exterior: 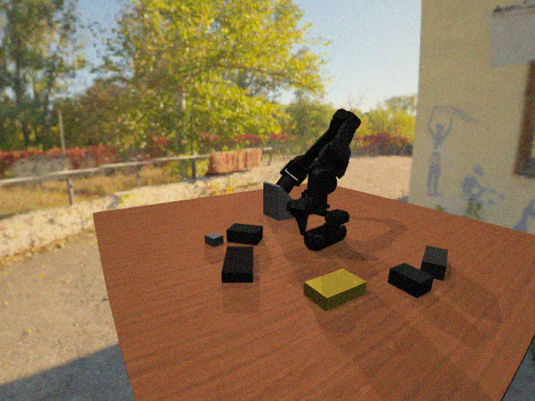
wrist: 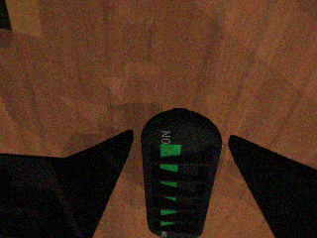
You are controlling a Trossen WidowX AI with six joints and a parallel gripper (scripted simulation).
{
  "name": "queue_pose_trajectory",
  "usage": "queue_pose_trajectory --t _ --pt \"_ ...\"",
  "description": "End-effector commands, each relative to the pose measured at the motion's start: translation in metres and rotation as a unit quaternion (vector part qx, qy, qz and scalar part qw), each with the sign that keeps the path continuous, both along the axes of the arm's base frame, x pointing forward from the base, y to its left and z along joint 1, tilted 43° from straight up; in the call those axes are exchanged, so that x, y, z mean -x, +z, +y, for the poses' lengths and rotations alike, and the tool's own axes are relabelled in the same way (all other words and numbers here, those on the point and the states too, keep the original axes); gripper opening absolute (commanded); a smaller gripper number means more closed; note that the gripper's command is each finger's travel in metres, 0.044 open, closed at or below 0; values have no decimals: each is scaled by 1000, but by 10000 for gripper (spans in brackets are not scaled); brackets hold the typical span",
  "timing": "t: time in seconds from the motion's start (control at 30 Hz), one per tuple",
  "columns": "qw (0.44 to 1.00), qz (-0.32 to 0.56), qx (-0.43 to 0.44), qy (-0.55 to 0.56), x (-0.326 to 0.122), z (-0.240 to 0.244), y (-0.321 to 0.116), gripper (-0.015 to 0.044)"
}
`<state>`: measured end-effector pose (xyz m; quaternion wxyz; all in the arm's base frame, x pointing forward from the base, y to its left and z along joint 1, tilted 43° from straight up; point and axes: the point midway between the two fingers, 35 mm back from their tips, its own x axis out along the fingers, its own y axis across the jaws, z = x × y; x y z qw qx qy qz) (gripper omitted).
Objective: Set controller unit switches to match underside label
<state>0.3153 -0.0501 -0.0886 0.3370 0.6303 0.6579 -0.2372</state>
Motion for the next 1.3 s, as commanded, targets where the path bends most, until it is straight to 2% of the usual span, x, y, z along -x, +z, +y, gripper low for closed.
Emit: queue_pose_trajectory --t 0.0,0.07,0.23,1.0,1.17,1.27 --pt "1000 0 0 0 0 0 0 440" --pt "1000 0 0 0 1 2 9 440" --pt "1000 1 -1 0 9 16 67 440" --pt "1000 1 -1 0 9 17 69 440" --pt "1000 -2 2 2 9 -16 103 440" --pt "1000 -2 2 2 10 -18 106 440"
